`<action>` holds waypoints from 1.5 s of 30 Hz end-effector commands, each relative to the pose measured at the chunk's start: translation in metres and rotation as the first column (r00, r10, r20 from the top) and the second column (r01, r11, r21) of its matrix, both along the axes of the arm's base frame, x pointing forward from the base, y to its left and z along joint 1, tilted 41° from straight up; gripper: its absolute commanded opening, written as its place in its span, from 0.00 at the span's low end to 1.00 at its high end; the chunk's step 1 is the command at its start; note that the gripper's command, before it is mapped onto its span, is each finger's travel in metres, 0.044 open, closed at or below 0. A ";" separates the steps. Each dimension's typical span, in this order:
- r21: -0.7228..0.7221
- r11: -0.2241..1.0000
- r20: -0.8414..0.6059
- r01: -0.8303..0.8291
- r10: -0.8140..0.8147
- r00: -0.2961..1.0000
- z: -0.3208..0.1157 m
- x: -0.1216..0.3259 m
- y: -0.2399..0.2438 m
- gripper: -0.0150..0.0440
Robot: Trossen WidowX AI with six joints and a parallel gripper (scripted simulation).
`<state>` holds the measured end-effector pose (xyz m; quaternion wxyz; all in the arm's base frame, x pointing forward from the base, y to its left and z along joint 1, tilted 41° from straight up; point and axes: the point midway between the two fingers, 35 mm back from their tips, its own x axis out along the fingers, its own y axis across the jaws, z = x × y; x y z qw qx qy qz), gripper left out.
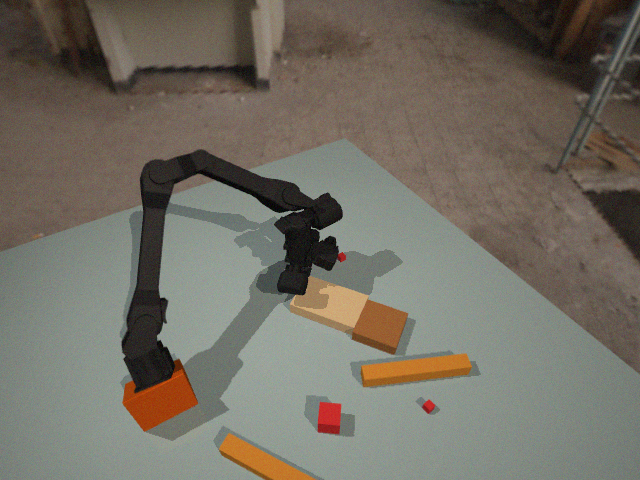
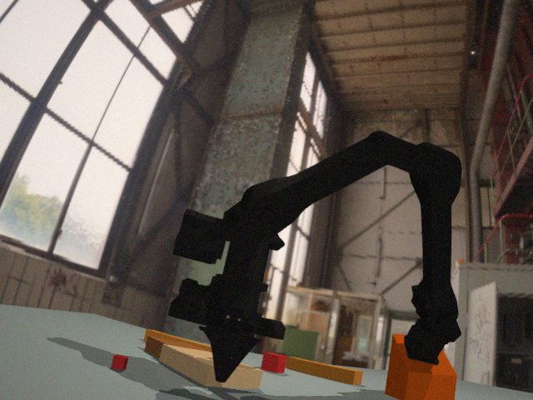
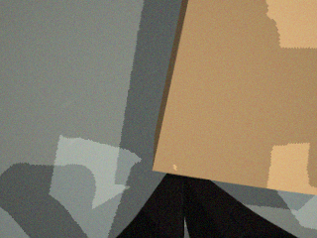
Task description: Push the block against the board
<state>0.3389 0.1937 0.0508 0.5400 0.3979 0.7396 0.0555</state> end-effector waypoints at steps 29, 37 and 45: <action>-0.010 1.000 -0.008 -0.004 0.004 1.000 -0.014 0.015 -0.008 0.25; -0.009 1.000 -0.008 -0.004 0.003 1.000 -0.008 0.004 -0.002 0.25; -0.008 1.000 -0.009 -0.004 0.003 1.000 -0.002 -0.006 0.003 0.25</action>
